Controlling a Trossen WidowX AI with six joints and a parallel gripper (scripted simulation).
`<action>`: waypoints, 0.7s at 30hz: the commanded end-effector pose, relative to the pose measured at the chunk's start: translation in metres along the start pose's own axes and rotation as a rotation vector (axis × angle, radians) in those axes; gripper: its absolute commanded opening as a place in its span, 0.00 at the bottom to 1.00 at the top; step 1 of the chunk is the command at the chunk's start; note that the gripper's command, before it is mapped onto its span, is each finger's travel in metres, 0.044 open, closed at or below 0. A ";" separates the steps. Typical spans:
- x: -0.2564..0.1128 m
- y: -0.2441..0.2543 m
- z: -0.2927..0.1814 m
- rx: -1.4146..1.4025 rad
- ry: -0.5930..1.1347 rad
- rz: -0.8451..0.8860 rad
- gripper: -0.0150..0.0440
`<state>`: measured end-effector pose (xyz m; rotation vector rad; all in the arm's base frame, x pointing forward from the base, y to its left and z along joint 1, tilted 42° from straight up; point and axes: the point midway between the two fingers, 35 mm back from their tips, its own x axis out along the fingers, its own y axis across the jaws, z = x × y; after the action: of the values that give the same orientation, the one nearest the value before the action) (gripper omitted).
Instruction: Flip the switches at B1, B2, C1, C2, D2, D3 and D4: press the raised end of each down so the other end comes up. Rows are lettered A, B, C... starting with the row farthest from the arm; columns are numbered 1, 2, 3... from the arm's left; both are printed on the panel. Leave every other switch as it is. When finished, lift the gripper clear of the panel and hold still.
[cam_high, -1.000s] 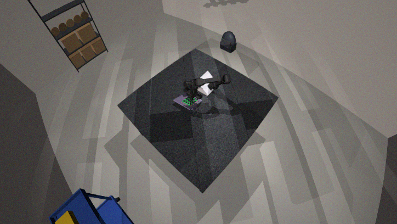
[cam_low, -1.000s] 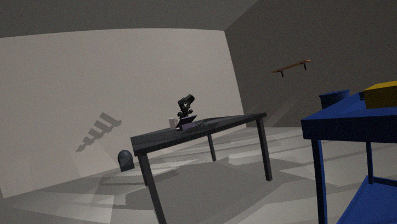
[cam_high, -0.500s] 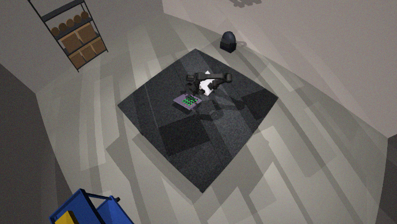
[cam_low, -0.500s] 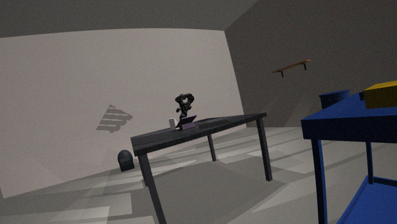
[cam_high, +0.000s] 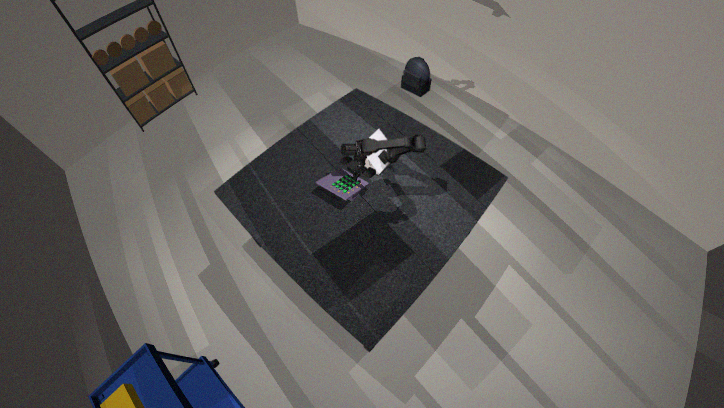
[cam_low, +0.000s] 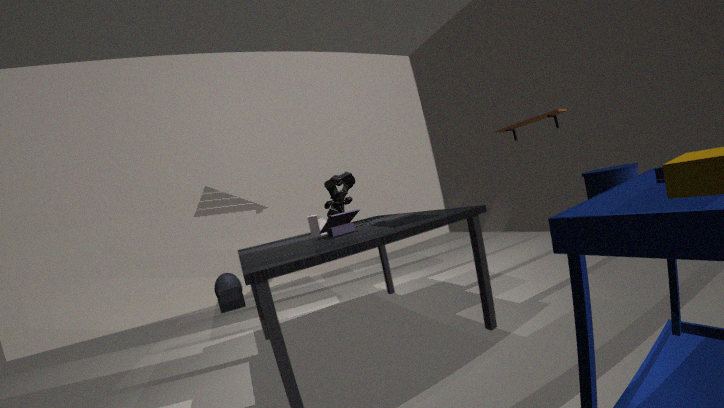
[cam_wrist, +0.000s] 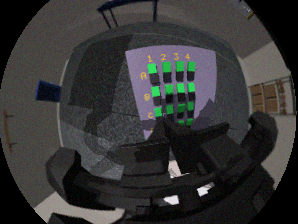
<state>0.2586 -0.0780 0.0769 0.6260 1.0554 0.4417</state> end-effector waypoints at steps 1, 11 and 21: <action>0.008 -0.001 0.000 0.006 0.000 -0.003 0.25; 0.020 -0.001 0.000 0.005 0.000 -0.003 0.25; 0.027 -0.001 0.000 0.005 0.000 -0.002 0.25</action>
<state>0.2698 -0.0630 0.0597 0.6233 1.0598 0.4380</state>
